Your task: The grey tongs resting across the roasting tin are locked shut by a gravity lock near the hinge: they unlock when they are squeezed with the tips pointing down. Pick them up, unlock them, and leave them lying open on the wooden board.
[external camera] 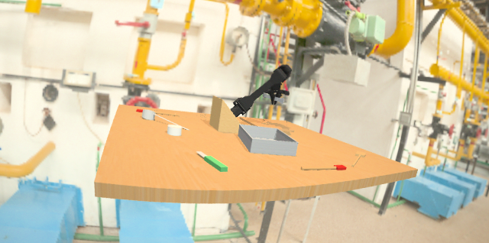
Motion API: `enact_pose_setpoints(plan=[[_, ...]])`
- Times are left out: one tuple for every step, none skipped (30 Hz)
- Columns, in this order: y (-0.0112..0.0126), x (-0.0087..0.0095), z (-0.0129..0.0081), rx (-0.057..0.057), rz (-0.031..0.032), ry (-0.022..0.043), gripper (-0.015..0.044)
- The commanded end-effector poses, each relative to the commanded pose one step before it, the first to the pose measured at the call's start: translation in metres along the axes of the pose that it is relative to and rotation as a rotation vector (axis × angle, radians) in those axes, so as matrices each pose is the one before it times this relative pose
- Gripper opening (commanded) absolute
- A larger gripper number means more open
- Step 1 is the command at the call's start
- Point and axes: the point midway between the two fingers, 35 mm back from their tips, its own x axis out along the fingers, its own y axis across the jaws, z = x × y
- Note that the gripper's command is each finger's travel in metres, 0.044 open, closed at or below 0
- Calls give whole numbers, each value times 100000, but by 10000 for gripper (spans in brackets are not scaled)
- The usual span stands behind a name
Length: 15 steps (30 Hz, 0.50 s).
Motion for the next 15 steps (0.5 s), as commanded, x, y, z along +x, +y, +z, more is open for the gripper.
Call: enact_pose_setpoints(plan=[[130, 492, 173, -302, 688, -99, -150], [2, 147, 15, 87, 58, 126, -150], [1, 148, 14, 87, 57, 125, -150], [1, 148, 14, 87, 56, 125, -150], [1, 149, 13, 86, 55, 124, -150], [1, 149, 12, 86, 54, 123, -150], [1, 149, 11, 86, 53, 123, -150], [0, 150, 10, 86, 52, 122, -150], [0, 150, 9, 86, 51, 122, -150], [0, 150, 8, 86, 51, 121, -150], [0, 151, 8, 85, 50, 120, -150], [-1, 151, 7, 85, 49, 120, -150], [-1, 151, 6, 85, 48, 119, -150], [-1, 152, 5, 85, 47, 119, -150], [-1, 152, 4, 85, 46, 118, -150]])
